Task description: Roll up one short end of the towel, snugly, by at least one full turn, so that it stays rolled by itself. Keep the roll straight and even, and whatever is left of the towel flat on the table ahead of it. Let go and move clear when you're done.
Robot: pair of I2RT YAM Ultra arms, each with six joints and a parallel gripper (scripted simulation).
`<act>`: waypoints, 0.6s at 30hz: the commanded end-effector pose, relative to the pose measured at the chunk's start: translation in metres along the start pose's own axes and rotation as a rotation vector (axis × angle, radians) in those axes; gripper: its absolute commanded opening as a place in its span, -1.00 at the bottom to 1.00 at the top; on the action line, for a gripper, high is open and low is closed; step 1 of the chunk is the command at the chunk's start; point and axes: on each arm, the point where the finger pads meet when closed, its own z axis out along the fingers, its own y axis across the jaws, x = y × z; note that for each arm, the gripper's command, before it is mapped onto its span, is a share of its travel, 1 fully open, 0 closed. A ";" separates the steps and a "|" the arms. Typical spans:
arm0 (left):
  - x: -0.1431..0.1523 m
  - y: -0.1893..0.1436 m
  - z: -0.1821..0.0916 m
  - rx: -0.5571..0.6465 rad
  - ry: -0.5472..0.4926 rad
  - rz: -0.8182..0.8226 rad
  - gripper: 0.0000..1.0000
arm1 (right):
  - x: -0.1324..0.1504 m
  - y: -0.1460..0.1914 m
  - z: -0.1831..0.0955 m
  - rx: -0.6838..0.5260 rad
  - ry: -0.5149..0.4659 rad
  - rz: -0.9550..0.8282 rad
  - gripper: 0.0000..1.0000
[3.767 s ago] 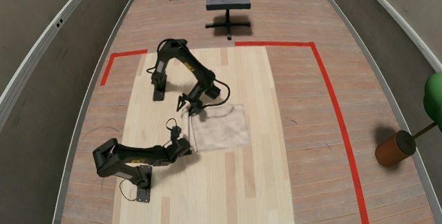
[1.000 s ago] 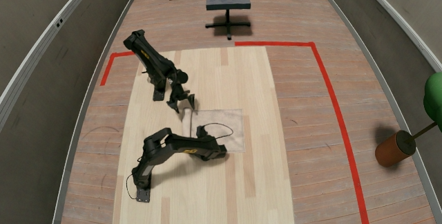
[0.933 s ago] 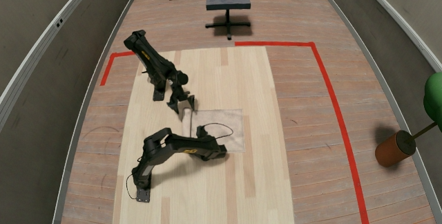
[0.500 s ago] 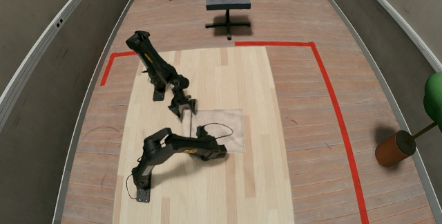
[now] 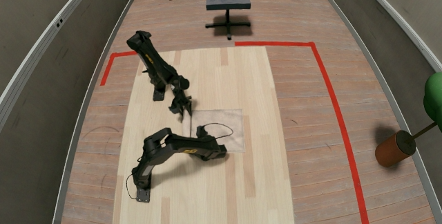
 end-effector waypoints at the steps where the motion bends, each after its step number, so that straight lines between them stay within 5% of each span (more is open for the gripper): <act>1: -0.007 0.003 0.001 -0.013 -0.024 0.010 -0.32 | -0.004 -0.007 -0.003 0.018 0.000 -0.027 -0.71; 8: -0.007 0.003 0.001 -0.013 -0.024 0.010 -0.41 | -0.004 -0.007 -0.003 0.018 0.000 -0.027 -0.71; 18: -0.007 0.003 0.001 -0.013 -0.024 0.010 -0.41 | -0.006 -0.002 -0.007 0.018 0.000 -0.027 0.04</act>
